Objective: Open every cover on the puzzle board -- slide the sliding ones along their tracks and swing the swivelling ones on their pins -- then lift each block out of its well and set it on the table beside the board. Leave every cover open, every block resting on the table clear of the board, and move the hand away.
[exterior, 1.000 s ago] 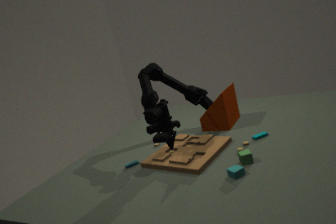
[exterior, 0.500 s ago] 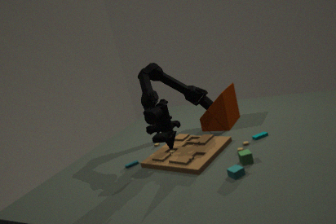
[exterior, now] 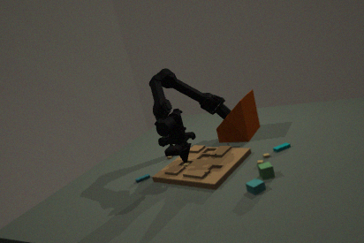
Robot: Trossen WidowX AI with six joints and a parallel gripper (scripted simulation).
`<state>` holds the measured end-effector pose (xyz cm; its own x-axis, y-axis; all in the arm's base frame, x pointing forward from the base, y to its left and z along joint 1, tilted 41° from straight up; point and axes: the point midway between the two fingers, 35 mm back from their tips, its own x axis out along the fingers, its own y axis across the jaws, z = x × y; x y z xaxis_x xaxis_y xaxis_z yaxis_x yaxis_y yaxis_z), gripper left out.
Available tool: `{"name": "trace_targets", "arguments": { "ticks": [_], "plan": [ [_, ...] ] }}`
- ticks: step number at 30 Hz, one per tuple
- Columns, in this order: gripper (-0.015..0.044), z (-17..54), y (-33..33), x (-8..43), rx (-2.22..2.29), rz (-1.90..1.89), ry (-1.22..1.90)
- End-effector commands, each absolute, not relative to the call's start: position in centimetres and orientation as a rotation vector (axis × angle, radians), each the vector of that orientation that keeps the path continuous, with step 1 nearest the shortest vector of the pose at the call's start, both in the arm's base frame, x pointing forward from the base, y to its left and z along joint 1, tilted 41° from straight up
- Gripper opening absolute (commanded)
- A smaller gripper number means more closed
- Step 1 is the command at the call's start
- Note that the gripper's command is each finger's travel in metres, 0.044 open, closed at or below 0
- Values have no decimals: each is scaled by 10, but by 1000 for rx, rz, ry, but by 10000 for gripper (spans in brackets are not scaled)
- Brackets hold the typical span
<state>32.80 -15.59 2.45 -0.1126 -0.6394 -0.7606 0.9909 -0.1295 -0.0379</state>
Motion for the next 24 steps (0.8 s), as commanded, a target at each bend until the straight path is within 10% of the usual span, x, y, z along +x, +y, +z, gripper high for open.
{"name": "trace_targets", "arguments": {
  "ticks": [1, 24],
  "plan": [
    [0, 22, -158, 326, 698, -1599, 676],
    [0, 20, -166, 323, 720, -1614, 651]
  ]
}}
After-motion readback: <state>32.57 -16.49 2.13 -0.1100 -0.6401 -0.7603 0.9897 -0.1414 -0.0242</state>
